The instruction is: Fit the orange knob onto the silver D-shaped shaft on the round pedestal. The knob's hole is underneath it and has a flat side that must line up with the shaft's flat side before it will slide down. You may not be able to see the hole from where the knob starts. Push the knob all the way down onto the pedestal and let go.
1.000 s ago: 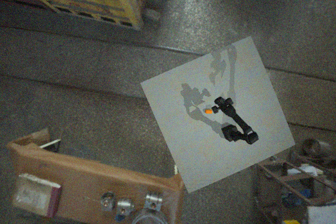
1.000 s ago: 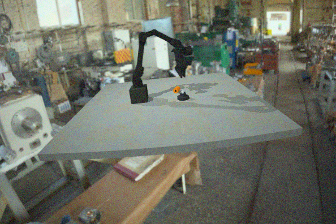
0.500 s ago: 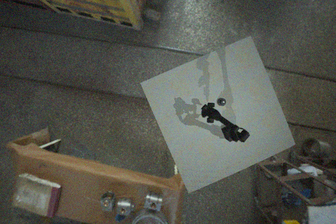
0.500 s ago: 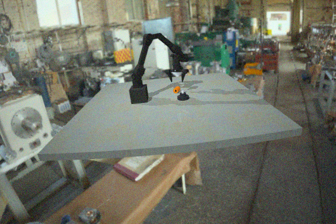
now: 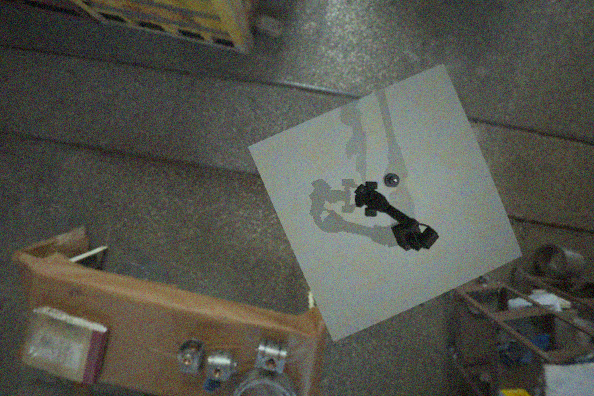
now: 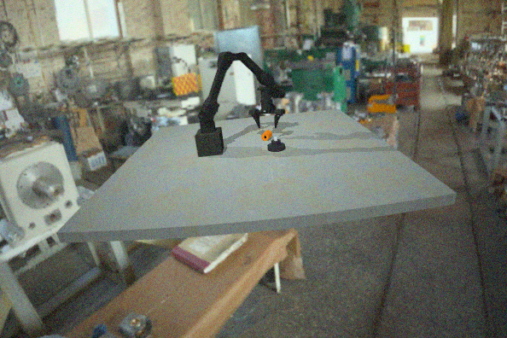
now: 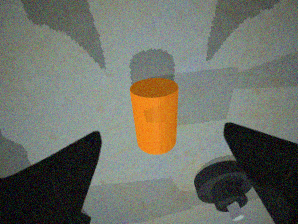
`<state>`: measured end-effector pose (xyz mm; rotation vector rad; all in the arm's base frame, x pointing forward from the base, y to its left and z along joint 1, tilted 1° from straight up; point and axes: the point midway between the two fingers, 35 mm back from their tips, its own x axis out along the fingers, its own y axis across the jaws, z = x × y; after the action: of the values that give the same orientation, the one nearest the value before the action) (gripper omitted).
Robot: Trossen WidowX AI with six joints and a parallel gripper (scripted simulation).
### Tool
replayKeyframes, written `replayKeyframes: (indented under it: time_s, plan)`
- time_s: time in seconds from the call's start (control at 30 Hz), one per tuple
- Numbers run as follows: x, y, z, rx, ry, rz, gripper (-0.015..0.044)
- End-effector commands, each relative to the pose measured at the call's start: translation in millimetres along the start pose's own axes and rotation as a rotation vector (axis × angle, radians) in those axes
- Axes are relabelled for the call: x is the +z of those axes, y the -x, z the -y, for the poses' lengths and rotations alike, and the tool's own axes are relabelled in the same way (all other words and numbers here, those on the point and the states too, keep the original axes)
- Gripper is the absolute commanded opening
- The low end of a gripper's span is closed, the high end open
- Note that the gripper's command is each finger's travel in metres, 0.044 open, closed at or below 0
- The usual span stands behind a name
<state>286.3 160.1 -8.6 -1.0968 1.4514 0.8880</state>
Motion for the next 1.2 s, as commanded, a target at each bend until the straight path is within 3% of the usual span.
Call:
replayKeyframes:
  time_s: [0.0,0.83,1.07,1.17]
  plan:
    - [1.2,-7.6,-1.6,0.009,0.007,0.0,0.044]
    - [6.5,-45.4,-3.3,0.009,0.007,0.0,0.044]
    - [6.5,-45.4,-3.3,0.009,0.007,0.0,0.0256]
    - [6.5,-45.4,-3.3,0.009,0.007,0.0,0.024]
